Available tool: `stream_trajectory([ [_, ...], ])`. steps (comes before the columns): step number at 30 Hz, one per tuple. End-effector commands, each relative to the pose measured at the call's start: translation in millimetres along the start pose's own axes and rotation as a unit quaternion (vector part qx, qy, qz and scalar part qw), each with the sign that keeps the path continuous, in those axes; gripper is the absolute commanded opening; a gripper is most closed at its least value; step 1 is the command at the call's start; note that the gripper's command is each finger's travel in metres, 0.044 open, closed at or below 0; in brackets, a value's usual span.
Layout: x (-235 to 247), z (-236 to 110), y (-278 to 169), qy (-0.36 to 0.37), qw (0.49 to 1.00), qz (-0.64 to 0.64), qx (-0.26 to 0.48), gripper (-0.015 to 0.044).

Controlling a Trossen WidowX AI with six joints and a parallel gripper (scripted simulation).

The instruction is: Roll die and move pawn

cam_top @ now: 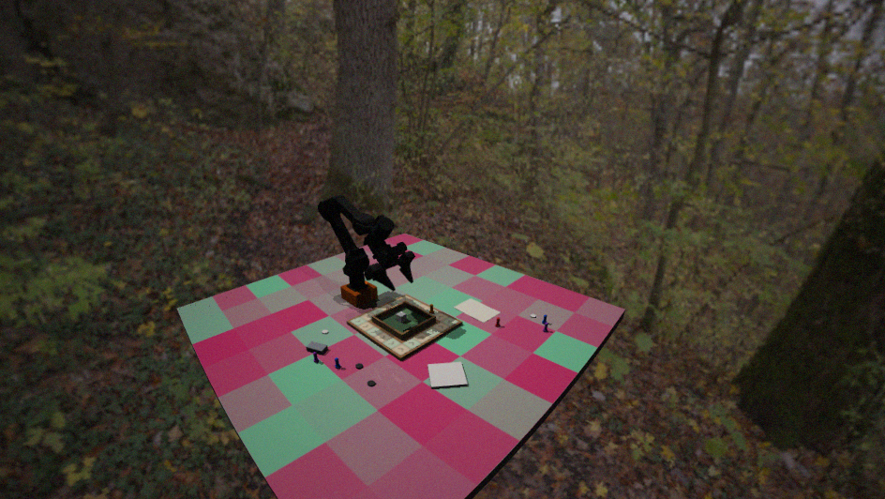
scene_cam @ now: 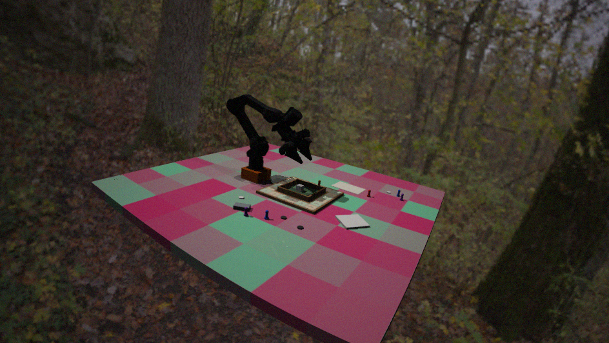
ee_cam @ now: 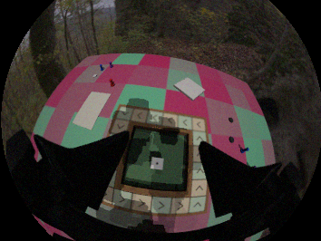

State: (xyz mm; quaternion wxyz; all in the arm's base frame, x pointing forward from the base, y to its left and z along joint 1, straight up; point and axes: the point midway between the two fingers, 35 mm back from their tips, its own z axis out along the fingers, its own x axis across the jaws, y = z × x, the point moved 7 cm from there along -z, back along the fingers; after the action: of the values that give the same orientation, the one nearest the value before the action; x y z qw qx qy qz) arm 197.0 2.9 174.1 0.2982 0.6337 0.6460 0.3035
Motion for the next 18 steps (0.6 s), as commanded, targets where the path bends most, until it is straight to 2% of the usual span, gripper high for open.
stream_trajectory([
  [1,0,-3,5,-0.002,1.0,0.003,0.02,0.044],
  [8,-1,20,25,-0.002,0.981,0.003,0.196,0.044],
  [16,-1,53,39,-0.001,0.927,0.003,0.376,0.044],
  [18,-1,59,41,-0.001,0.916,0.003,0.402,0.044],
])
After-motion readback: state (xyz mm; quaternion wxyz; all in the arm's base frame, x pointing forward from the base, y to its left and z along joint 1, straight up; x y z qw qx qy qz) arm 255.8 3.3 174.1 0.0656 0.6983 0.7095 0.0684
